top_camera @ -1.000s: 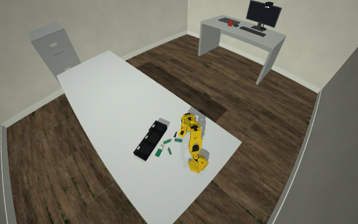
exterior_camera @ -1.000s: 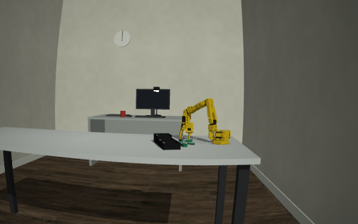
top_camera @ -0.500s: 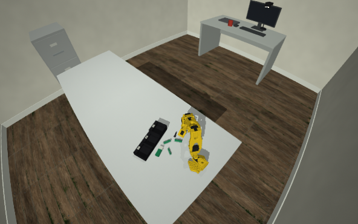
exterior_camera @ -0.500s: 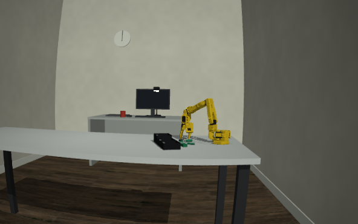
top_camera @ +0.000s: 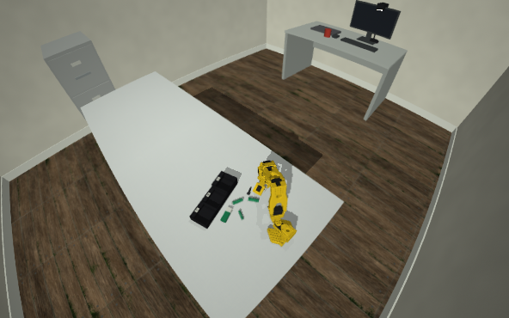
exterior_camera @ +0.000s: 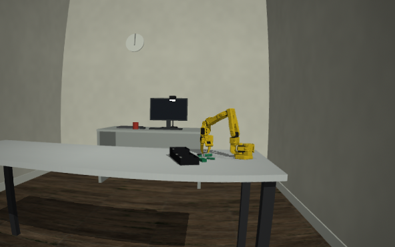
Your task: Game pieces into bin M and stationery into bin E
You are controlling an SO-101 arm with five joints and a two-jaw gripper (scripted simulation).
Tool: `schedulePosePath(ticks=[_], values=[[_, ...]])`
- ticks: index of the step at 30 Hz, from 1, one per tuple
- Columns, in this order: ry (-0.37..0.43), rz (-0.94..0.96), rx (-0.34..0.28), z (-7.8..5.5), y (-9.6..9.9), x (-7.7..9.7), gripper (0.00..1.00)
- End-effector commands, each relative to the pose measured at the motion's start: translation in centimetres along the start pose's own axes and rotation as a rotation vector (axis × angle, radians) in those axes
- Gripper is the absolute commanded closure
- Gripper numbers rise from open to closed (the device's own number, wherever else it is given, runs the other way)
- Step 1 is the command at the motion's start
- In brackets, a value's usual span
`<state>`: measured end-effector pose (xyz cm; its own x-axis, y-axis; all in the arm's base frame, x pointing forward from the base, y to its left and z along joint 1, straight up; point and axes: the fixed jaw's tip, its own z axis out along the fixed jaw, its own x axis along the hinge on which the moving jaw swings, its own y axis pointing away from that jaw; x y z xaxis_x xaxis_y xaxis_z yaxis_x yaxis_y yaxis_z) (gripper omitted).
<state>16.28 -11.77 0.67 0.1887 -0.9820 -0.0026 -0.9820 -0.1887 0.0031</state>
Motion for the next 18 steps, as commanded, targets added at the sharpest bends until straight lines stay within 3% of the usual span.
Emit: schedulePosePath(ticks=[1, 18], values=[[0.013, -0.002, 0.013, -0.21, -0.04, 0.31, 0.92], [0.013, -0.002, 0.013, -0.21, -0.04, 0.31, 1.00]])
